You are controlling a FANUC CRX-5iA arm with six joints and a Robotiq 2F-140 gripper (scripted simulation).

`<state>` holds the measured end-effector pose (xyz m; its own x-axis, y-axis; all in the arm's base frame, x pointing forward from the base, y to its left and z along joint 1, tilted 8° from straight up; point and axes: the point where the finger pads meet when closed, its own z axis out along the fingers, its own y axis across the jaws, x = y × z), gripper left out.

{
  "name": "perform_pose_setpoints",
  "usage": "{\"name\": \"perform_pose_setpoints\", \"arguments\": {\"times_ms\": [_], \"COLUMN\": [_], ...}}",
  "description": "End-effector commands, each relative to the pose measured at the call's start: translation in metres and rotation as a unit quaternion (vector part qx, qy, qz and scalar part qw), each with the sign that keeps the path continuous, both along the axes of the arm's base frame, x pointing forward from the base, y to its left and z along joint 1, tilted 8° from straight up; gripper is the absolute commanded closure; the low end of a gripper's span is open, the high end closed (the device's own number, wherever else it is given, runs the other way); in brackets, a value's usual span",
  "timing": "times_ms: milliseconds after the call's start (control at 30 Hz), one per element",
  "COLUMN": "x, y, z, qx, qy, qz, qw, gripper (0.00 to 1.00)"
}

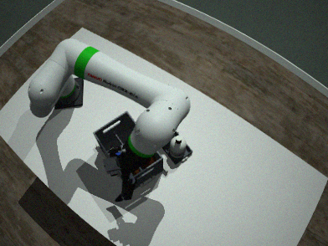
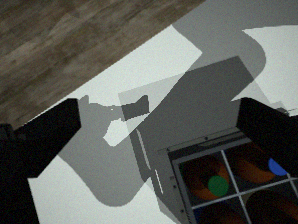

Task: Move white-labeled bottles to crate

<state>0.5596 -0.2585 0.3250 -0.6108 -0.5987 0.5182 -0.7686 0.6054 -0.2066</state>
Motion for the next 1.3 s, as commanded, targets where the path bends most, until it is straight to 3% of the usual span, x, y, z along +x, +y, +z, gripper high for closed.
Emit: {"name": "perform_pose_setpoints", "arguments": {"times_ms": [0,233,467,800,833,1267], "x": [-0.019,-0.047,-0.08,-0.09,-0.09,-0.09], "y": [0.025,0.068,0.121,0.137,0.137,0.137], "z": [-0.008,-0.022,-0.036,-0.039,-0.039,-0.039], "qx": [0.033,0.103,0.181,0.203,0.203,0.203], "qy": [-0.073,-0.14,-0.197,-0.21,-0.21,-0.21], "qz": [-0.026,-0.089,-0.164,-0.187,-0.187,-0.187], "qw": [0.996,0.981,0.949,0.938,0.938,0.938], "gripper": [0.0,0.0,0.0,0.0,0.9,0.9]}}
